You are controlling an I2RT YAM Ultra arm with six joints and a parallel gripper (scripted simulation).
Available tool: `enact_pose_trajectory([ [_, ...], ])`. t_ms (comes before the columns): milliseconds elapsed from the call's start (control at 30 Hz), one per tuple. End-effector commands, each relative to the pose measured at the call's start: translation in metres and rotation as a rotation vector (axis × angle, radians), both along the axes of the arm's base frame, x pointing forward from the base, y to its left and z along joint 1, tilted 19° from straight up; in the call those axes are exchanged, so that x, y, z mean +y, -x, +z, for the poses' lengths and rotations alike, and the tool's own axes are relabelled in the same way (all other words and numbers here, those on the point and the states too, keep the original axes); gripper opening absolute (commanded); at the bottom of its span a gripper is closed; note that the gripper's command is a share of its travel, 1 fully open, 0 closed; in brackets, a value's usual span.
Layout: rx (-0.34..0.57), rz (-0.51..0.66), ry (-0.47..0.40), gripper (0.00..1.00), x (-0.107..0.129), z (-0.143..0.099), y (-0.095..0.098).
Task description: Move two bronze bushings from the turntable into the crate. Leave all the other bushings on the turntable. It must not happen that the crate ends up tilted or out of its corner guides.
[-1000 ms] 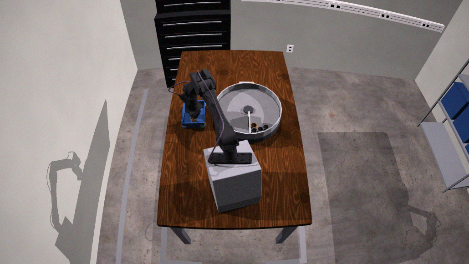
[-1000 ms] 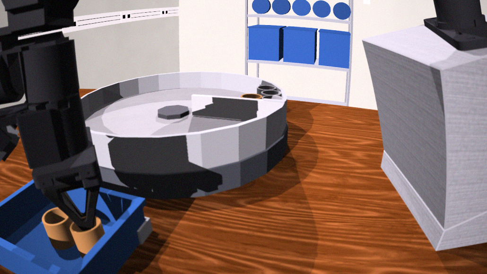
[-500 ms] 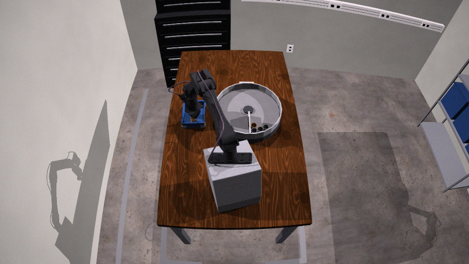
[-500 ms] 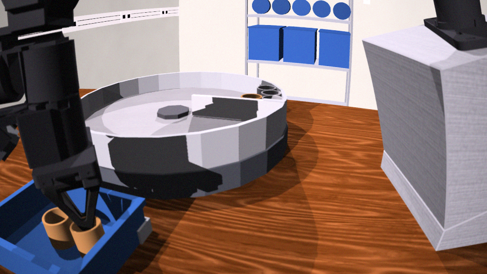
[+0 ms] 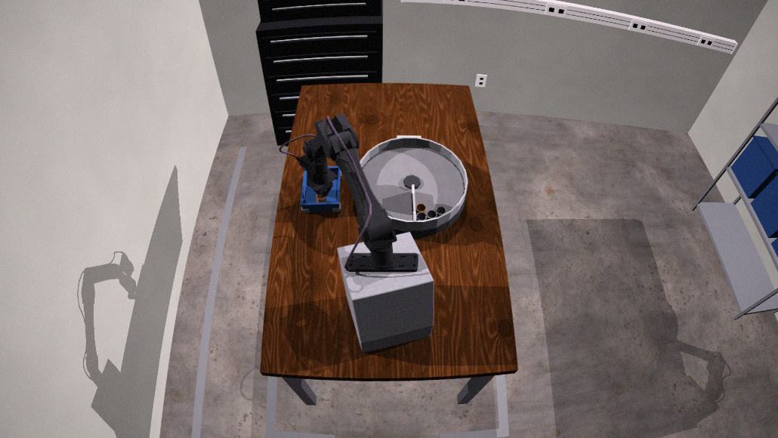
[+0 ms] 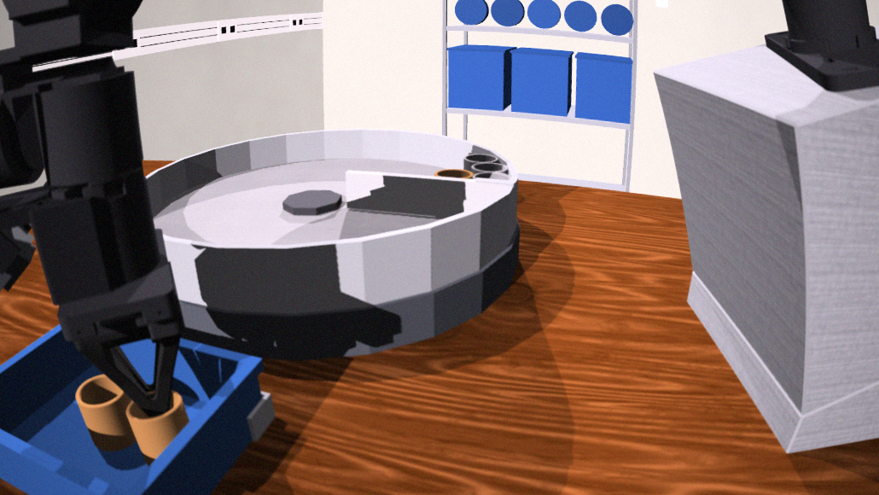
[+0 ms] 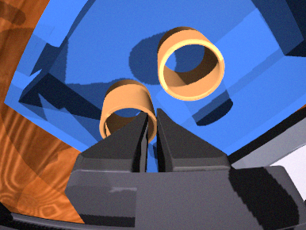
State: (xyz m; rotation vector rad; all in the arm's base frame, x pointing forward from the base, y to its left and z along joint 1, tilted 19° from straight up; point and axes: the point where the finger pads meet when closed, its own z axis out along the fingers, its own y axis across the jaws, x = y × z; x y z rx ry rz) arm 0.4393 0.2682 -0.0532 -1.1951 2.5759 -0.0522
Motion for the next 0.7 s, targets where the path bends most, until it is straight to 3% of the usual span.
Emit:
enact_pose_trajectory([
  [0, -0.037, 0.012, -0.031, 0.00, 0.010, 0.022, -0.013],
  [33, -0.021, 0.012, -0.022, 0.00, 0.009, 0.013, -0.012],
  [167, -0.045, 0.012, -0.037, 0.00, 0.012, 0.028, -0.017],
  [667, -0.049, 0.012, -0.039, 0.00, 0.013, 0.028, -0.018],
])
